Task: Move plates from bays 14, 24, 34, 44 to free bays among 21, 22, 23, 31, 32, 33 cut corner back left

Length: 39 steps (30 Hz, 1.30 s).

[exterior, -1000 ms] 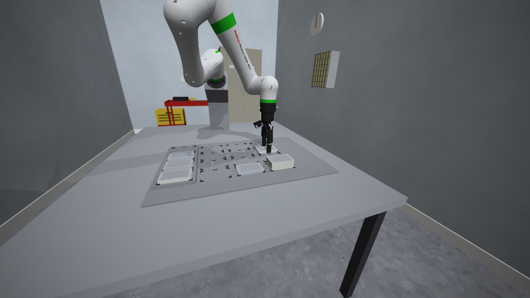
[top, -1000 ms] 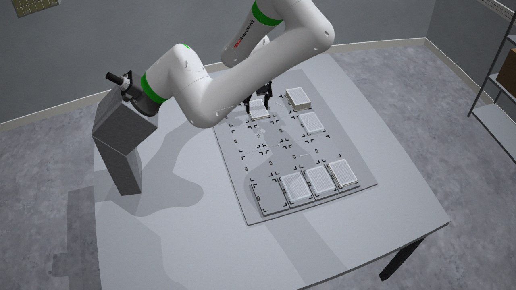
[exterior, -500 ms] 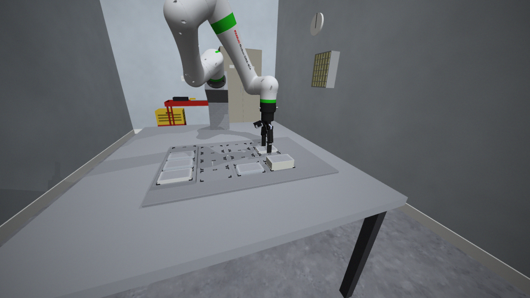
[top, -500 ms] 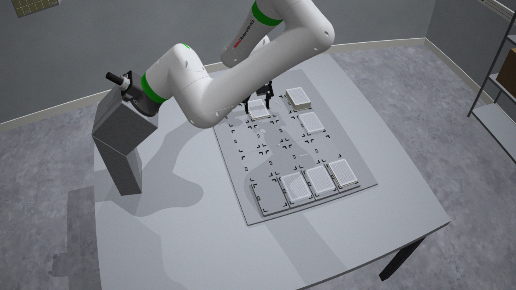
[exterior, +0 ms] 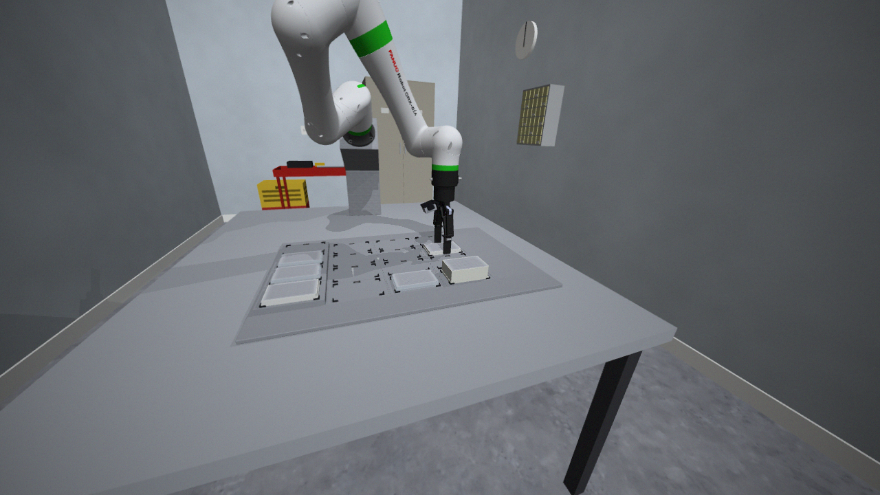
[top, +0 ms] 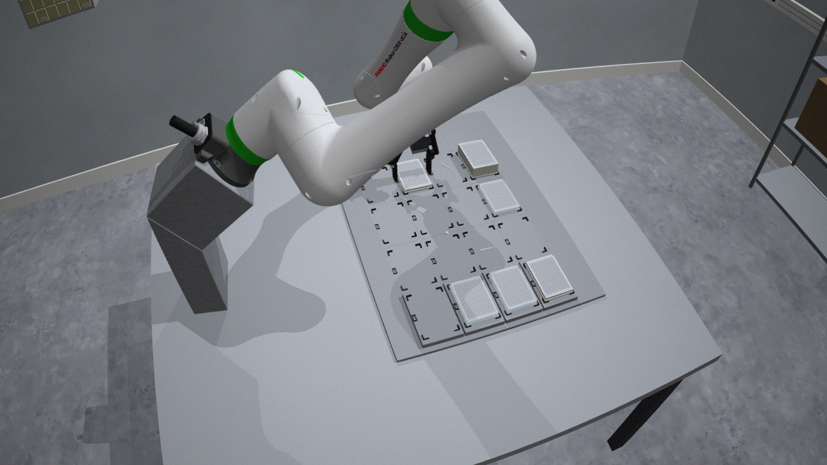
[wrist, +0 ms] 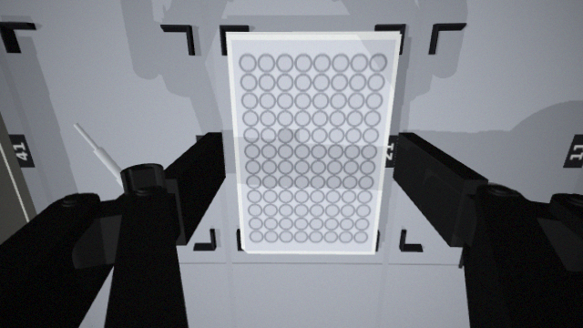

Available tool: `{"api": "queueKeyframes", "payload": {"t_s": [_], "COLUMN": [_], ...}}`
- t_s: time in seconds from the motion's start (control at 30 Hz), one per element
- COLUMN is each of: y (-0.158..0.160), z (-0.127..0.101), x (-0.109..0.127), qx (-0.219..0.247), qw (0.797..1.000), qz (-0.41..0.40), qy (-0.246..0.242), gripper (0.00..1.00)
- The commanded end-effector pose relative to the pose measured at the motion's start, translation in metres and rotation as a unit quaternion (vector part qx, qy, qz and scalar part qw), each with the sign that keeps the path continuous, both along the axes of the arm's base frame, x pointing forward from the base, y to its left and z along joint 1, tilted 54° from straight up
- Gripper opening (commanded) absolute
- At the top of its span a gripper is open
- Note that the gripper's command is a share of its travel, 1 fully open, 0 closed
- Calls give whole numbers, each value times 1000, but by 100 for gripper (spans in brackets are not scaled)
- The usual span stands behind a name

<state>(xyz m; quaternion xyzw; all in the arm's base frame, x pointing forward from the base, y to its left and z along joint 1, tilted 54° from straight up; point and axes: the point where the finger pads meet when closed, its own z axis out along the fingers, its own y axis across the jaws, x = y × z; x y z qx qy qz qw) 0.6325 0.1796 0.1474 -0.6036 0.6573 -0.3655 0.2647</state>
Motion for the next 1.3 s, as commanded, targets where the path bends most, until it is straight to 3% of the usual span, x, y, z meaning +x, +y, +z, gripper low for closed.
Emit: {"api": "queueKeyframes", "payload": {"t_s": [0.0, 1.27], "y": [1, 8], "z": [2, 28], "x": [-2, -36], "qx": [0, 0], "qw": [1000, 1000], "qz": [1, 1], "qy": [0, 0], "gripper": [70, 70]}}
